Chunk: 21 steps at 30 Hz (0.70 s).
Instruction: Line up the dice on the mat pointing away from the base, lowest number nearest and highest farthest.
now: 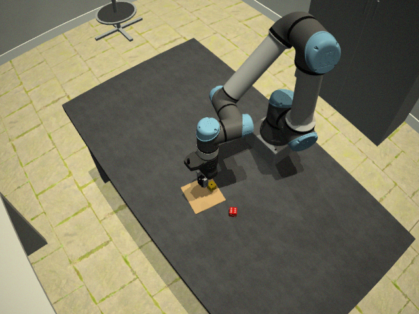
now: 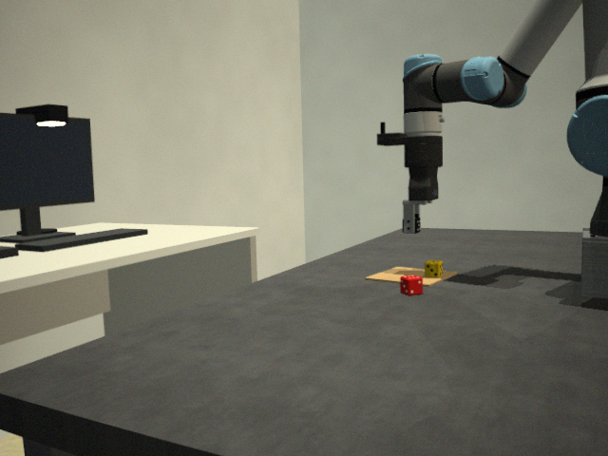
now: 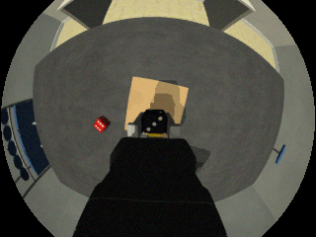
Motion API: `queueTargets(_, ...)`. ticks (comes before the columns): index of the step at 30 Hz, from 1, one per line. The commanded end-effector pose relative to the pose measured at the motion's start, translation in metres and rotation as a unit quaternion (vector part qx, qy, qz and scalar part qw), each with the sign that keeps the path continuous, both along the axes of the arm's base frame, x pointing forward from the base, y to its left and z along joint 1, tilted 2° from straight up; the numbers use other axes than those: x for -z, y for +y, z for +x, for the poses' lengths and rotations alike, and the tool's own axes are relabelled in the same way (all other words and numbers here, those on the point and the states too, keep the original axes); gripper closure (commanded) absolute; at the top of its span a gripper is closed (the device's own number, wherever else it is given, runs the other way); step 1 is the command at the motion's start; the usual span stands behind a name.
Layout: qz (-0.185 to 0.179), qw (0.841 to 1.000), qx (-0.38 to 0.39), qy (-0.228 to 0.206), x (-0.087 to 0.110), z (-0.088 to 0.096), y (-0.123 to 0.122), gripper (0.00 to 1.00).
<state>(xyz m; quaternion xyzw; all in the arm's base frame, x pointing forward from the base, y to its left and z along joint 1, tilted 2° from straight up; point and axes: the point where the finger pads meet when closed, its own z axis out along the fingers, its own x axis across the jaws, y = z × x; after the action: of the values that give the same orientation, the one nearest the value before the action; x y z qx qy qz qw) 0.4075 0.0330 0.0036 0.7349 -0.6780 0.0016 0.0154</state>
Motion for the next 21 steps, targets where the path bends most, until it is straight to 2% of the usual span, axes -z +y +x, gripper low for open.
queueTargets(1, 0.0, 1.0, 0.0, 0.0, 0.02, 0.0, 0.0, 0.43)
queueTargets(7, 0.0, 1.0, 0.0, 0.0, 0.048, -0.001, -0.001, 0.43)
queueTargets(9, 0.0, 1.0, 0.0, 0.0, 0.048, -0.001, -0.001, 0.43)
queueTargets(15, 0.0, 1.0, 0.0, 0.0, 0.071, -0.001, -0.002, 0.43)
queueTargets(21, 0.0, 1.0, 0.0, 0.0, 0.082, -0.002, -0.002, 0.43)
